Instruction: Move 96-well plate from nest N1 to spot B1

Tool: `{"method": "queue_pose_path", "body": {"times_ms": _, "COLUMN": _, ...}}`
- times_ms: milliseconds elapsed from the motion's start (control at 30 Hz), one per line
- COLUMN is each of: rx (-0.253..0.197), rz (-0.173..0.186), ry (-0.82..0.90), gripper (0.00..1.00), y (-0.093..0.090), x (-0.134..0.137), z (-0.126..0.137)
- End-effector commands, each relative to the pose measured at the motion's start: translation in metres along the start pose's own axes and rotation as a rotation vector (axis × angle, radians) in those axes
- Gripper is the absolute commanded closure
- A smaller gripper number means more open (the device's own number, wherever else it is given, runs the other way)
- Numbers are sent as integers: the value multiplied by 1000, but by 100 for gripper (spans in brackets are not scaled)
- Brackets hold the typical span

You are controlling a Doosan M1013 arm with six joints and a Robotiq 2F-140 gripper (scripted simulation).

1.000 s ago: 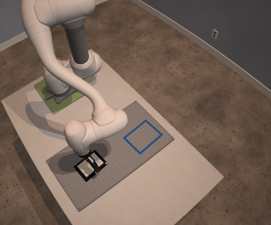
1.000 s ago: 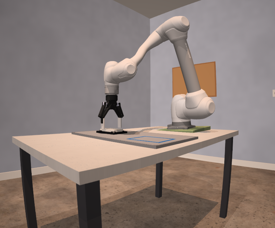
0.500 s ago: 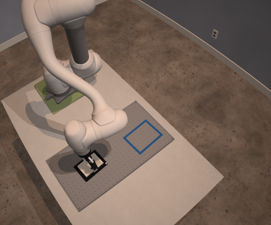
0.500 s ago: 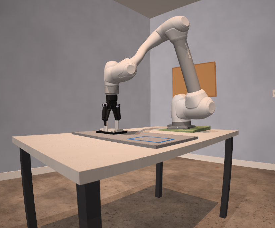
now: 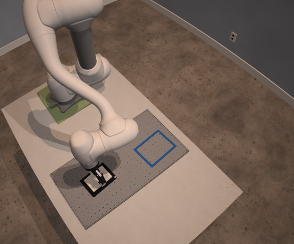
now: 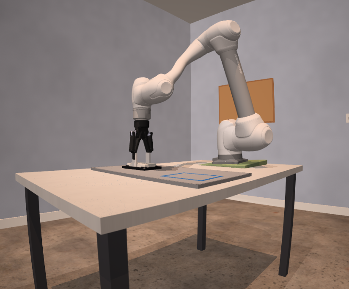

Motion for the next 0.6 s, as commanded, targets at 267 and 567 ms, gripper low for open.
{"method": "queue_pose_path", "body": {"times_ms": 267, "rx": 0, "rz": 0, "ry": 0, "gripper": 100, "y": 0, "x": 0, "z": 0}}
{"method": "queue_pose_path", "body": {"times_ms": 567, "rx": 0, "rz": 0, "ry": 0, "gripper": 100, "y": 13, "x": 0, "z": 0}}
Point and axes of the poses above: the point where the finger pads meet when closed, its own y axis back along the fingers, its own x axis across the jaws, z = x × y, the point moved 8 cm from there along y, back along the fingers, and after that the axes turned 2 degrees about y, right-handed, at the moved point
